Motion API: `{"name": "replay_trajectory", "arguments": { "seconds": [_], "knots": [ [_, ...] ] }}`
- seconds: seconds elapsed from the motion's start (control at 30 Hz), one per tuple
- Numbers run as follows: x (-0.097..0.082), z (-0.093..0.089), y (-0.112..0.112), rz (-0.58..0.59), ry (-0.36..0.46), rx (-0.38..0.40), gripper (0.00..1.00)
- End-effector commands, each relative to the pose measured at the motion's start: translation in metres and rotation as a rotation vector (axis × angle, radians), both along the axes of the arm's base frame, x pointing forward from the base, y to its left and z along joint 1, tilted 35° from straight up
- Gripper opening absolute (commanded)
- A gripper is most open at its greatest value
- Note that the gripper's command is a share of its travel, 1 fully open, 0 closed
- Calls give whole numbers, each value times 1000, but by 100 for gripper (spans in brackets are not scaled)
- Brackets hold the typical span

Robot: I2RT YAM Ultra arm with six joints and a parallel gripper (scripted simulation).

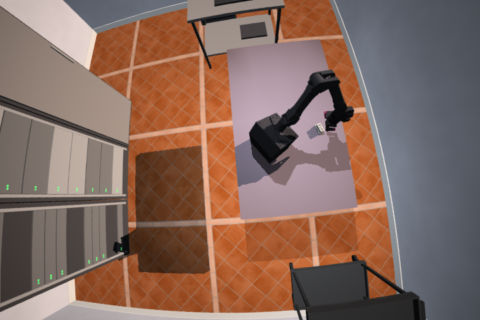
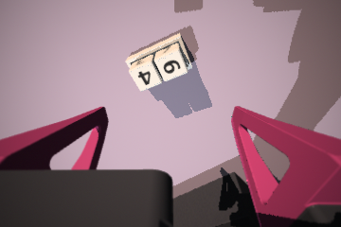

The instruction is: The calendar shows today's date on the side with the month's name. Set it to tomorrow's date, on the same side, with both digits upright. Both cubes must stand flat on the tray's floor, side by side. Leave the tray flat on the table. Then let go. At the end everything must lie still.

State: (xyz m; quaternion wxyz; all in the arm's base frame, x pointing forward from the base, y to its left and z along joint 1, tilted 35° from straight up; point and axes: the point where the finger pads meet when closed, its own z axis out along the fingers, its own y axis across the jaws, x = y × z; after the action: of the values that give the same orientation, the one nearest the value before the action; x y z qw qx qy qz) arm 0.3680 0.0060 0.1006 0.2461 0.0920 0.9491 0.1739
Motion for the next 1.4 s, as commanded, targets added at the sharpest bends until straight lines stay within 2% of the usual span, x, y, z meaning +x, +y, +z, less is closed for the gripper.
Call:
{"name": "replay_trajectory", "arguments": {
  "seconds": [0.0,0.33,0.43,0.47,0.73,0.87,0.9,0.93,1.03,1.07,1.37],
  "knots": [
    [9,0,-3,147,-67,-107,100],
    [3,-17,0,448,-138,-279,100],
    [3,-17,0,451,-139,-281,100],
    [16,-3,1,526,-206,-342,100],
    [11,-16,2,740,-256,-464,100],
    [7,-24,7,887,-290,-533,100],
    [7,-24,7,889,-291,-534,100],
    [8,-26,3,942,-309,-574,100],
    [8,-26,2,943,-310,-574,100],
    [21,-12,3,1000,-368,-639,100],
    [14,-28,7,1285,-438,-784,100]
  ]
}}
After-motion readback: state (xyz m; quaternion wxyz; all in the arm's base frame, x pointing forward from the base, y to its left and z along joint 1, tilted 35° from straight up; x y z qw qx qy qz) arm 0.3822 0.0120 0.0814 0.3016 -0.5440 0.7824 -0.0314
